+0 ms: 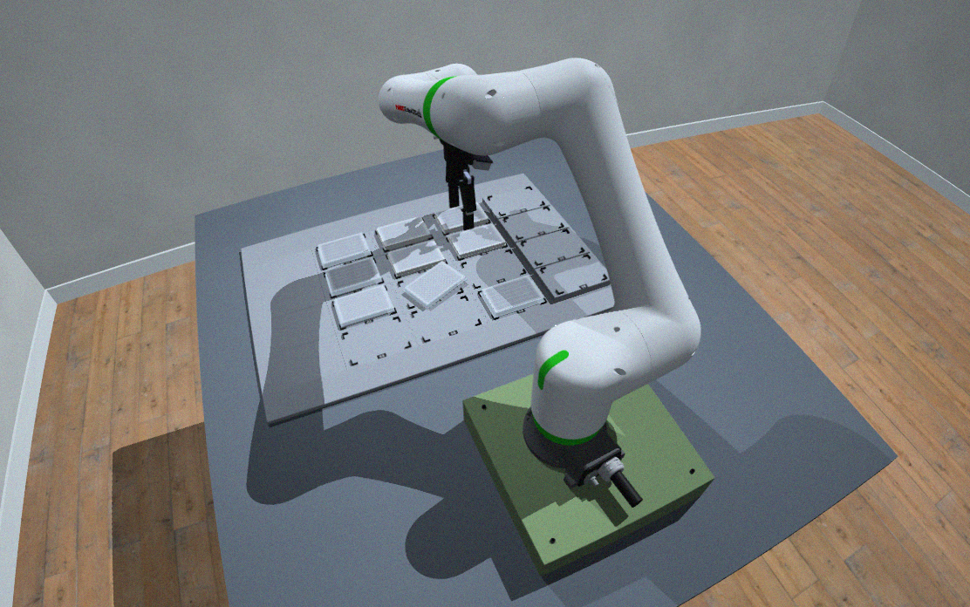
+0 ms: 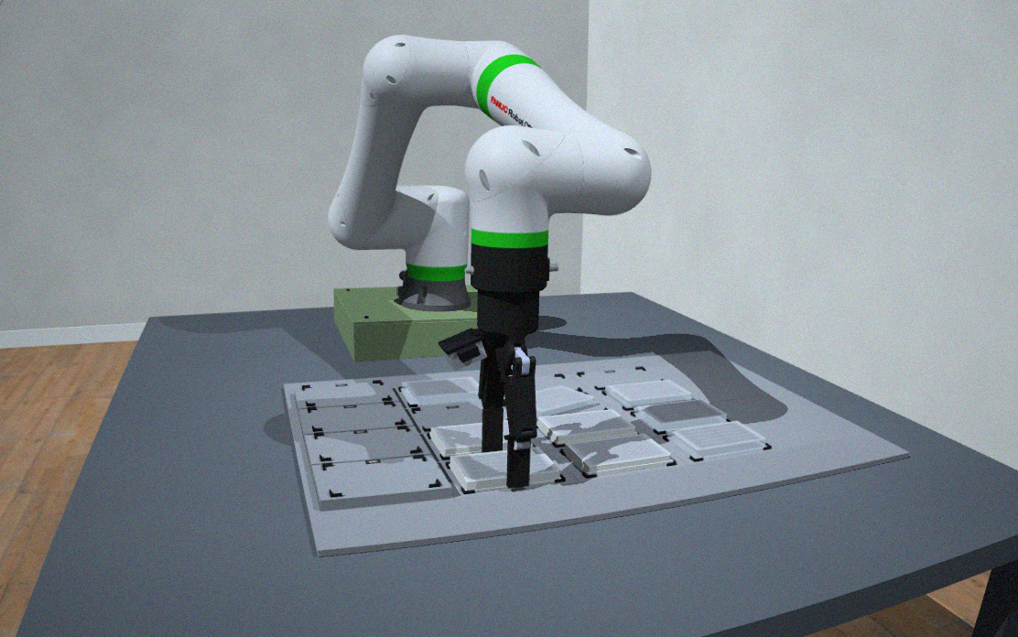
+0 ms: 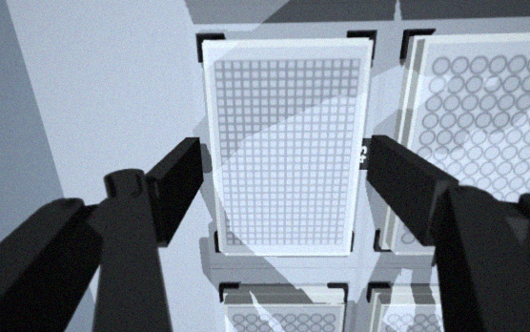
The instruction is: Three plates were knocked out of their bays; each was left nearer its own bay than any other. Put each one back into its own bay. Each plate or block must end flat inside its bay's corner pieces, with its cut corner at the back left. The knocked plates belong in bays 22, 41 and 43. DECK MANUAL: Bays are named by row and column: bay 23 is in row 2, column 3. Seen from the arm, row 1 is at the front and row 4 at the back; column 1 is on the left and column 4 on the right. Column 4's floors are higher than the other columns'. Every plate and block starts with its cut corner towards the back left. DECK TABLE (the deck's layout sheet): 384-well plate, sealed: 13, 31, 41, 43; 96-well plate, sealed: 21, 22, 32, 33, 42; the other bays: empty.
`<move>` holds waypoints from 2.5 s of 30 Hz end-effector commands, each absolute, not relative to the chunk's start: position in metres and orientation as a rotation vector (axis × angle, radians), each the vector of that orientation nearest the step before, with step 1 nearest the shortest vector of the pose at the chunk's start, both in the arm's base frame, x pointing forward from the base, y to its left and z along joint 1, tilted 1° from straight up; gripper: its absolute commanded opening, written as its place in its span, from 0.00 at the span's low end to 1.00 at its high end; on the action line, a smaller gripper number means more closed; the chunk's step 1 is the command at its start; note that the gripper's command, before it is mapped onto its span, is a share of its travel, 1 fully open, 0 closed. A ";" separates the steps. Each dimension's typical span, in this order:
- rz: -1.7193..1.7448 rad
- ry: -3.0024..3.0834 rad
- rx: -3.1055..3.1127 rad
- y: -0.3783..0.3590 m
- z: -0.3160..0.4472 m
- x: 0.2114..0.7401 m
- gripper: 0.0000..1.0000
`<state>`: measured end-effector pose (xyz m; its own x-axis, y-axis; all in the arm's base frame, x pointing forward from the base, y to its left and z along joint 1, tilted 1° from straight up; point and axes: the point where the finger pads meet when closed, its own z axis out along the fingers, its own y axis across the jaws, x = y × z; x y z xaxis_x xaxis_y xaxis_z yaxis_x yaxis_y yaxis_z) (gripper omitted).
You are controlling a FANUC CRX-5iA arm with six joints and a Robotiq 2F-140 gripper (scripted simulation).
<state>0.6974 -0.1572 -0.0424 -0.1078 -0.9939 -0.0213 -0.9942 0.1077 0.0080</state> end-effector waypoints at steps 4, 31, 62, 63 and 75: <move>0.029 2.329 -2.091 -0.157 -0.041 0.698 0.70; 0.028 2.329 -2.091 -0.158 -0.021 0.698 0.70; 0.028 2.294 -2.129 -0.156 -0.001 0.695 0.70; 0.028 2.258 -2.167 -0.153 -0.001 0.692 0.70; 0.024 1.867 -2.508 -0.127 0.000 0.662 0.70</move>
